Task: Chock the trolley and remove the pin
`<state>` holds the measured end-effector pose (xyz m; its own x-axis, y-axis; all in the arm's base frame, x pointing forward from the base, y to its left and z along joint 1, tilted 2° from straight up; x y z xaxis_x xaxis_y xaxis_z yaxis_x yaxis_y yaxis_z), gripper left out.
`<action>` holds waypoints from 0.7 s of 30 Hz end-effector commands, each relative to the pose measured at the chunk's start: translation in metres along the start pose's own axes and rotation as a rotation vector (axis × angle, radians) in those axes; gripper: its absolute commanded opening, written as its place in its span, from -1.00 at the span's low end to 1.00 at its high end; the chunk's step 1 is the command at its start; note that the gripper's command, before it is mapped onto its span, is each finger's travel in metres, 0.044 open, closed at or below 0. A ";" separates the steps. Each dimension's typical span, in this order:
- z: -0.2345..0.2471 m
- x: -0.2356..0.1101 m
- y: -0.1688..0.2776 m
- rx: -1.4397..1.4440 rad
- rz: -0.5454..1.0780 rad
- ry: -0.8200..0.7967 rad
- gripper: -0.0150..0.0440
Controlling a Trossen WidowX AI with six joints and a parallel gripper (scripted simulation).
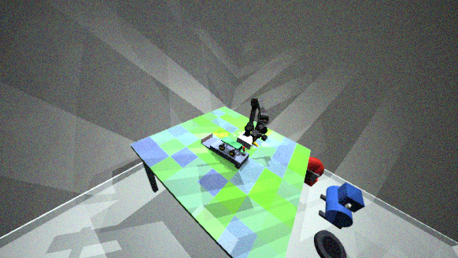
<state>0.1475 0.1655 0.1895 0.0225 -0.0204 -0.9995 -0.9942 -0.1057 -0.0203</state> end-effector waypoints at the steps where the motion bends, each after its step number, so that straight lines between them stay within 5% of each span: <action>1: -0.013 0.000 -0.003 0.000 -0.003 -0.001 -0.49; 21: -0.081 0.006 -0.024 0.000 -0.005 0.005 -0.49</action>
<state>0.1769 0.0964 0.1857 0.0199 -0.0238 -0.9995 -0.9943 -0.1054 -0.0173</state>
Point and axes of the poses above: the point midway between the two fingers, 35 mm back from their tips, its own x axis out along the fingers, its own z axis across the jaws, y = z × x, the point moved 5 cm from there along -x, back along the fingers, and after that the axes turned 3 degrees about x, right-handed, at the moved point
